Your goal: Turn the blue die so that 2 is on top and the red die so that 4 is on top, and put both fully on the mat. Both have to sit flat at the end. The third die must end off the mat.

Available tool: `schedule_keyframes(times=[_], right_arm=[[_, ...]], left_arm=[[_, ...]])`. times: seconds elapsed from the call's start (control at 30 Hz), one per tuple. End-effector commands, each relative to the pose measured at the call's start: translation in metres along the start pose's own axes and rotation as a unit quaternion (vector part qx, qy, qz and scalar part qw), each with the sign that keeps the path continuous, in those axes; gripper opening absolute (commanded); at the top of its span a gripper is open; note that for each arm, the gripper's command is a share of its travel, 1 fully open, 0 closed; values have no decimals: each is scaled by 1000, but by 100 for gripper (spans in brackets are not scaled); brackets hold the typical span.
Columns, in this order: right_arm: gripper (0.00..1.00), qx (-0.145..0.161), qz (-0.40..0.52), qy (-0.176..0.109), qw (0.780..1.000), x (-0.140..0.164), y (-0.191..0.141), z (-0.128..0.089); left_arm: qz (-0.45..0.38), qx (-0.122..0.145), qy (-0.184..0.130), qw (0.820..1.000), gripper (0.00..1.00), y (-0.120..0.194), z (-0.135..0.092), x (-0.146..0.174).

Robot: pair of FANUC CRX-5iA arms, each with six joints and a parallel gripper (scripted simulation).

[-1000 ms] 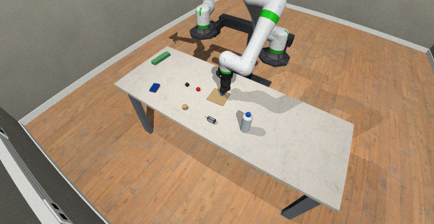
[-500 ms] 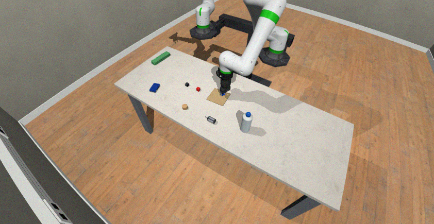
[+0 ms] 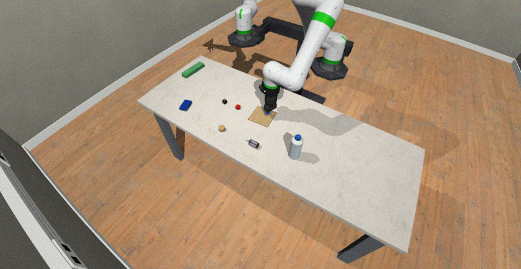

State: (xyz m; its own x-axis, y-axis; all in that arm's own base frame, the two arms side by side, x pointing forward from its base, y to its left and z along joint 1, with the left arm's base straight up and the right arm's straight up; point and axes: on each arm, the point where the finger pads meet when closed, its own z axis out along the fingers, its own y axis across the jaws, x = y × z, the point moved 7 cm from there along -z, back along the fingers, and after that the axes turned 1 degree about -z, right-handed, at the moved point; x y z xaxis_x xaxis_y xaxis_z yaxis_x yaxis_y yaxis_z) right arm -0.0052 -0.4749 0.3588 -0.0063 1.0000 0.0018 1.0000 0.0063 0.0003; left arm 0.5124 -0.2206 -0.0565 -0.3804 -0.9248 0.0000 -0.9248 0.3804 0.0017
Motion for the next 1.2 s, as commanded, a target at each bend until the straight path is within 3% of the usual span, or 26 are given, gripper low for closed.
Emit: schedule_keyframes(times=[0.0,0.9,0.93,1.0,1.03,1.17], right_arm=[[100,0,0,-1,1000,0,0,-1],[100,0,0,-1,1000,0,0,-1],[100,0,0,-1,1000,0,0,-1],[100,0,0,-1,1000,0,0,-1],[100,0,0,-1,1000,0,0,-1],[100,0,0,-1,1000,0,0,-1]], left_arm=[[0,1,0,1000,49,-1,-1,0],[0,1,0,1000,49,-1,-1,0],[0,1,0,1000,55,-1,-1,0],[0,1,0,1000,55,-1,-1,0],[0,1,0,1000,61,-1,-1,0],[0,1,0,1000,67,-1,-1,0]])
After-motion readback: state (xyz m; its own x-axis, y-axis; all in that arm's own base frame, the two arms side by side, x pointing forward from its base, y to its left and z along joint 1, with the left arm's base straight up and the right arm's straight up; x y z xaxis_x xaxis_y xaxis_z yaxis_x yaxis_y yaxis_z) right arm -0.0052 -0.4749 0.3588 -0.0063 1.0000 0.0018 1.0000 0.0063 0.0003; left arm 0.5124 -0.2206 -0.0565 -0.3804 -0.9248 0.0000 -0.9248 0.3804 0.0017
